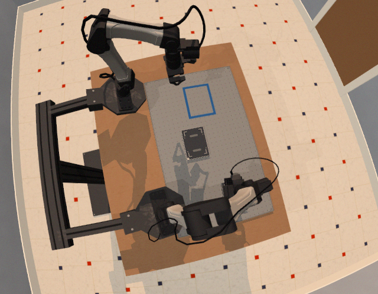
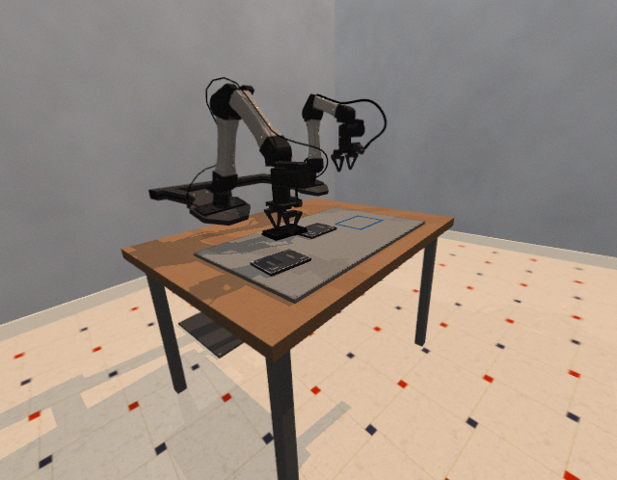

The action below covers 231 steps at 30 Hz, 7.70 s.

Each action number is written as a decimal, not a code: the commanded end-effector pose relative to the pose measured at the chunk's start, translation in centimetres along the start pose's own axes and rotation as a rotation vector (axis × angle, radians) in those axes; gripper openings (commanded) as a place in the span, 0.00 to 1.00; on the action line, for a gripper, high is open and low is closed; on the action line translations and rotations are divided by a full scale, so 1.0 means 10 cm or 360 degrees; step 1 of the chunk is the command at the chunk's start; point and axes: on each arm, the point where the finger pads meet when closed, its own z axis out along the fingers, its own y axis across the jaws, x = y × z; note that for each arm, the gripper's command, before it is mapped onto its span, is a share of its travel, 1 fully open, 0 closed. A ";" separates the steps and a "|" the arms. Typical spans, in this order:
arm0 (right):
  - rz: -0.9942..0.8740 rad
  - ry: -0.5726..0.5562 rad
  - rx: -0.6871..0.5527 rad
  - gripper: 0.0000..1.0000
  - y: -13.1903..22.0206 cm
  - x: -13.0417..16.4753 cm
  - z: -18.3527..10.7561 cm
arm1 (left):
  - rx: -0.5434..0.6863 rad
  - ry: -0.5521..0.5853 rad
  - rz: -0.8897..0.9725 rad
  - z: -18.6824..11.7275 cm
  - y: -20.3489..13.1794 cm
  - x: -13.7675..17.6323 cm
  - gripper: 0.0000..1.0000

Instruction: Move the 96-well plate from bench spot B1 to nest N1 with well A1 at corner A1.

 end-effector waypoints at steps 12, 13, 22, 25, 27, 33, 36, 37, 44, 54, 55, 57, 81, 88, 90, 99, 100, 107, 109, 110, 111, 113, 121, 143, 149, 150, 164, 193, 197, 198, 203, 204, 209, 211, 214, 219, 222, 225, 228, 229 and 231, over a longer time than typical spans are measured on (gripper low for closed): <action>-0.0042 -0.0016 -0.0050 0.00 -0.20 0.35 0.06 | 0.0011 -0.0004 0.0009 -0.02 -0.01 0.00 1.00; -0.0042 -0.0016 -0.0050 0.00 -0.20 0.35 0.06 | 0.0011 -0.0004 0.0009 -0.02 -0.01 0.00 1.00; -0.0059 -0.0012 -0.0063 0.00 -0.14 0.32 0.09 | 0.0011 -0.0004 0.0009 -0.02 -0.01 0.00 1.00; -0.0057 -0.0012 -0.0070 0.00 -0.12 0.33 0.10 | 0.0011 -0.0004 0.0009 -0.02 -0.01 0.00 1.00; -0.0056 -0.0012 -0.0075 0.00 -0.11 0.33 0.11 | 0.0011 -0.0004 0.0009 -0.02 -0.01 0.00 1.00; -0.0055 -0.0011 -0.0084 0.00 -0.08 0.33 0.13 | 0.0011 -0.0004 0.0009 -0.02 -0.01 0.00 1.00; -0.0055 -0.0011 -0.0083 0.00 -0.08 0.33 0.13 | 0.0011 -0.0004 0.0009 -0.02 -0.01 0.00 1.00; -0.0055 -0.0011 -0.0082 0.00 -0.08 0.33 0.13 | 0.0011 -0.0004 0.0009 -0.02 -0.01 0.00 1.00; -0.0055 -0.0012 -0.0075 0.00 -0.08 0.32 0.13 | 0.0011 -0.0004 0.0009 -0.02 -0.01 0.00 1.00; -0.0055 -0.0012 -0.0068 0.00 -0.09 0.32 0.13 | 0.0011 -0.0004 0.0009 -0.02 -0.01 0.00 1.00; -0.0055 -0.0012 -0.0068 0.00 -0.09 0.32 0.13 | 0.0011 -0.0004 0.0009 -0.02 -0.01 0.00 1.00; -0.0055 -0.0012 -0.0069 0.00 -0.08 0.32 0.13 | 0.0011 -0.0004 0.0009 -0.02 -0.01 0.00 1.00; -0.0055 -0.0012 -0.0062 0.00 -0.08 0.32 0.14 | 0.0011 -0.0004 0.0009 -0.02 -0.01 0.00 1.00; -0.0047 -0.0010 -0.0061 0.00 -0.08 0.34 0.23 | 0.0011 -0.0004 0.0009 -0.02 -0.01 0.00 1.00; -0.0047 -0.0010 -0.0061 0.00 -0.08 0.34 0.26 | 0.0011 -0.0004 0.0009 -0.02 -0.01 0.00 1.00; -0.0048 -0.0010 -0.0061 0.00 -0.08 0.35 0.41 | 0.0011 -0.0004 0.0009 -0.02 -0.01 0.00 1.00; -0.0048 -0.0010 -0.0061 0.00 -0.08 0.35 0.41 | 0.0011 -0.0004 0.0009 -0.02 -0.01 0.00 1.00; -0.0047 -0.0010 -0.0061 0.00 -0.08 0.35 0.51 | 0.0011 -0.0004 0.0009 -0.02 -0.01 0.00 1.00; -0.0046 -0.0010 -0.0061 0.00 -0.08 0.35 0.54 | 0.0011 -0.0004 0.0009 -0.02 -0.01 0.00 1.00; -0.0046 -0.0010 -0.0061 0.00 -0.08 0.35 0.56 | 0.0011 -0.0004 0.0009 -0.02 -0.01 0.00 1.00; -0.0046 -0.0010 -0.0061 0.00 -0.08 0.35 0.57 | 0.0011 -0.0004 0.0009 -0.02 -0.01 0.00 1.00; -0.0045 -0.0010 -0.0061 0.00 -0.08 0.36 0.61 | 0.0011 -0.0004 0.0009 -0.02 -0.01 0.00 1.00; -0.0043 -0.0011 -0.0061 0.00 -0.08 0.36 0.71 | 0.0011 -0.0004 0.0009 -0.02 -0.01 0.00 1.00; -0.0044 -0.0010 -0.0066 0.00 -0.06 0.36 0.81 | 0.0011 -0.0004 0.0009 -0.02 -0.01 0.00 1.00; -0.0044 -0.0010 -0.0066 0.00 -0.05 0.36 0.81 | 0.0011 -0.0004 0.0009 -0.02 -0.01 0.00 1.00; -0.0044 -0.0010 -0.0066 0.00 -0.05 0.36 0.81 | 0.0011 -0.0004 0.0009 -0.02 -0.01 0.00 1.00; -0.0044 -0.0009 -0.0077 0.00 -0.02 0.37 0.80 | 0.0011 -0.0004 0.0009 -0.02 -0.01 0.00 1.00; -0.0044 -0.0009 -0.0081 0.00 -0.04 0.37 0.79 | 0.0011 -0.0004 0.0009 -0.02 -0.01 0.00 1.00; -0.0044 -0.0009 -0.0078 0.00 -0.05 0.37 0.79 | 0.0011 -0.0004 0.0009 -0.02 -0.01 0.00 1.00; -0.0044 -0.0009 -0.0077 0.00 -0.05 0.37 0.79 | 0.0011 -0.0004 0.0009 -0.02 -0.01 0.00 1.00; -0.0044 -0.0010 -0.0075 0.00 -0.06 0.36 0.78 | 0.0011 -0.0004 0.0009 -0.02 -0.01 0.00 1.00; -0.0044 -0.0010 -0.0073 0.00 -0.07 0.36 0.78 | 0.0011 -0.0004 0.0009 -0.02 -0.01 0.00 1.00; -0.0044 -0.0010 -0.0067 0.00 -0.09 0.36 0.78 | 0.0011 -0.0004 0.0009 -0.02 -0.01 0.00 1.00; -0.0044 -0.0010 -0.0064 0.00 -0.10 0.36 0.77 | 0.0011 -0.0004 0.0009 -0.02 -0.01 0.00 1.00; -0.0044 -0.0010 -0.0059 0.00 -0.11 0.36 0.77 | 0.0011 -0.0004 0.0009 -0.02 -0.01 0.00 1.00; -0.0044 -0.0011 -0.0053 0.00 -0.13 0.36 0.76 | 0.0011 -0.0004 0.0009 -0.02 -0.01 0.00 1.00; -0.0044 -0.0011 -0.0042 0.00 -0.15 0.36 0.76 | 0.0011 -0.0004 0.0009 -0.02 -0.01 0.00 1.00; -0.0044 -0.0012 -0.0031 0.00 -0.17 0.36 0.77 | 0.0011 -0.0004 0.0009 -0.02 -0.01 0.00 1.00; -0.0044 -0.0012 -0.0022 0.00 -0.19 0.36 0.77 | 0.0011 -0.0004 0.0009 -0.02 -0.01 0.00 1.00; -0.0044 -0.0012 -0.0019 0.00 -0.19 0.36 0.77 | 0.0011 -0.0004 0.0009 -0.02 -0.01 0.00 1.00; -0.0044 -0.0012 -0.0021 0.00 -0.19 0.36 0.78 | 0.0011 -0.0004 0.0009 -0.02 -0.01 0.00 1.00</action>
